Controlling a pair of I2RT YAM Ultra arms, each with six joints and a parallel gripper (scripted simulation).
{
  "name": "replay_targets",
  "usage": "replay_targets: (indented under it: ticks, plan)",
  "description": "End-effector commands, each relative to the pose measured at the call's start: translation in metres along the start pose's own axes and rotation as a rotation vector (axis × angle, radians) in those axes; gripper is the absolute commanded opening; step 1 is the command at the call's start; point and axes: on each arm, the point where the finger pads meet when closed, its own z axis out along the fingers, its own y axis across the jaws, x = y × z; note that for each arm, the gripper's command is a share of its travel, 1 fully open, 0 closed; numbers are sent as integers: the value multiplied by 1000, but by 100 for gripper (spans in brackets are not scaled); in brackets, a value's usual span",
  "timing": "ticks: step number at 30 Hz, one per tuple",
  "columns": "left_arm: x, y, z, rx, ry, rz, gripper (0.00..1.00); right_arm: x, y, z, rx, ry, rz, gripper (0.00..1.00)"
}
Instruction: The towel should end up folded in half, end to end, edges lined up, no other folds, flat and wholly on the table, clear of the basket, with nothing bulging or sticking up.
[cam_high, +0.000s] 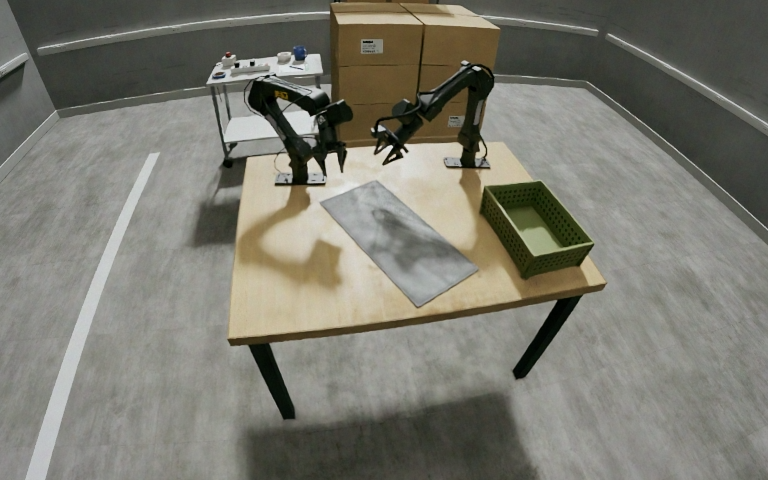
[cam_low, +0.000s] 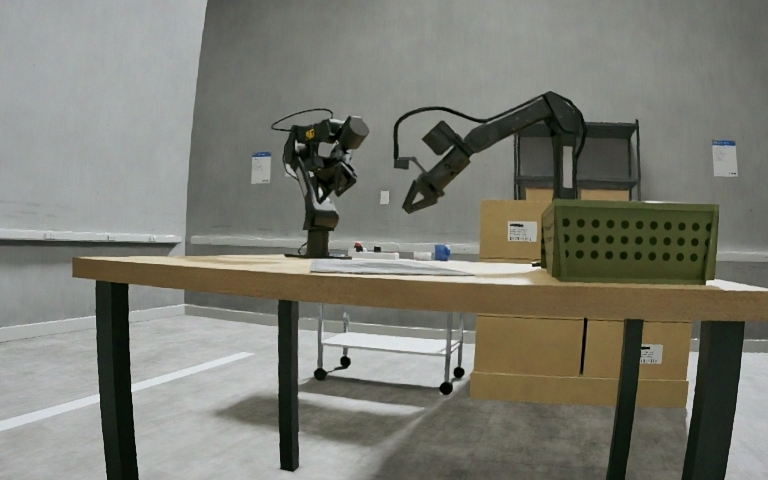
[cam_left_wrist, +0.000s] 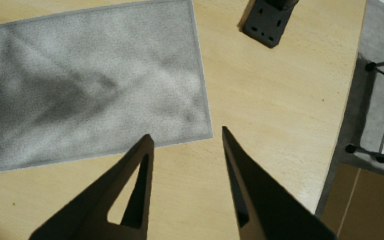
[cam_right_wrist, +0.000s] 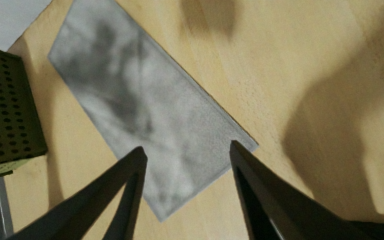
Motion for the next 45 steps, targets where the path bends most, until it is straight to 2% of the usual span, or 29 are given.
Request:
replay_targets:
  ticks: [1,30,31,34,36,40,43,45]
  plan:
    - [-3,-1,-3,-5,19,-9,60,-2,-7,-2,51,11,-16,60]
    - [-11,-3,-8,0,-14,-6,60,2,-8,-1,35,14,-17,60]
    - [-2,-6,7,-34,8,-11,34,15,-22,10,98,59,-59,34]
    - [12,-12,27,-128,26,-35,34,29,-38,23,155,114,-120,34]
    - [12,-12,27,-128,26,-35,34,29,-38,23,155,114,-120,34]
    - [36,-18,54,-261,72,-63,34,46,-54,41,197,162,-177,34]
    - [50,-23,72,-357,93,-84,34,57,-67,51,169,144,-164,34]
    - [50,-23,72,-378,97,-89,34,66,-77,60,170,144,-164,34]
